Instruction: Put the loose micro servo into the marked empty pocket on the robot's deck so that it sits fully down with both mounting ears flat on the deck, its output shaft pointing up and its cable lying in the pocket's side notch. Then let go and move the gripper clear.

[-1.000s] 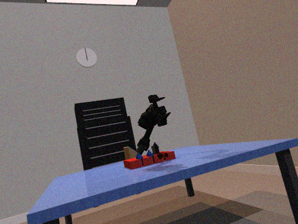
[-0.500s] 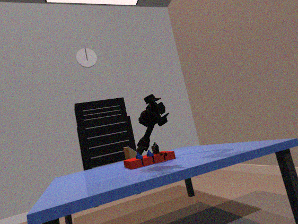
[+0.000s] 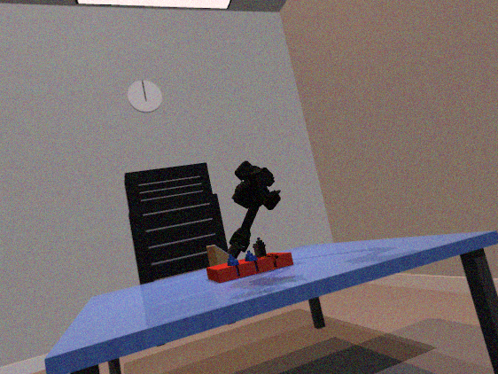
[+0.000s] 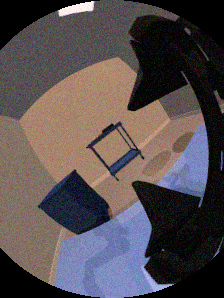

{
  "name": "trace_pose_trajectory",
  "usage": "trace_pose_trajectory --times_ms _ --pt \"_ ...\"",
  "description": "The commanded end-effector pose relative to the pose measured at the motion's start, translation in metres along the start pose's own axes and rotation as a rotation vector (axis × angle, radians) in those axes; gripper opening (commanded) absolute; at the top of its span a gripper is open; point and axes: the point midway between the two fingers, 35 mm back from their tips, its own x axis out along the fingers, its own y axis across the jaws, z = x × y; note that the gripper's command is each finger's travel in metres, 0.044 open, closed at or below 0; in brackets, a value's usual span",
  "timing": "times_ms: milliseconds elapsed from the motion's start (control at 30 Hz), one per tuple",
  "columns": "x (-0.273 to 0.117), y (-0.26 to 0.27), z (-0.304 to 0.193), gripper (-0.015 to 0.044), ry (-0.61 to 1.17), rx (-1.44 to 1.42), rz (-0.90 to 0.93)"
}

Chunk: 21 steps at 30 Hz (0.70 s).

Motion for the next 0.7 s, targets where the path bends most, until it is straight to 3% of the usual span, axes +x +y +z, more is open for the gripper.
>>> trace_pose_trajectory --times_ms 0,667 --pt "-0.005 -0.001 -0.007 0.0440 0.053 0.102 -0.001" --pt "-0.034 0.009 -0.037 0.0440 0.326 0.650 -0.050"
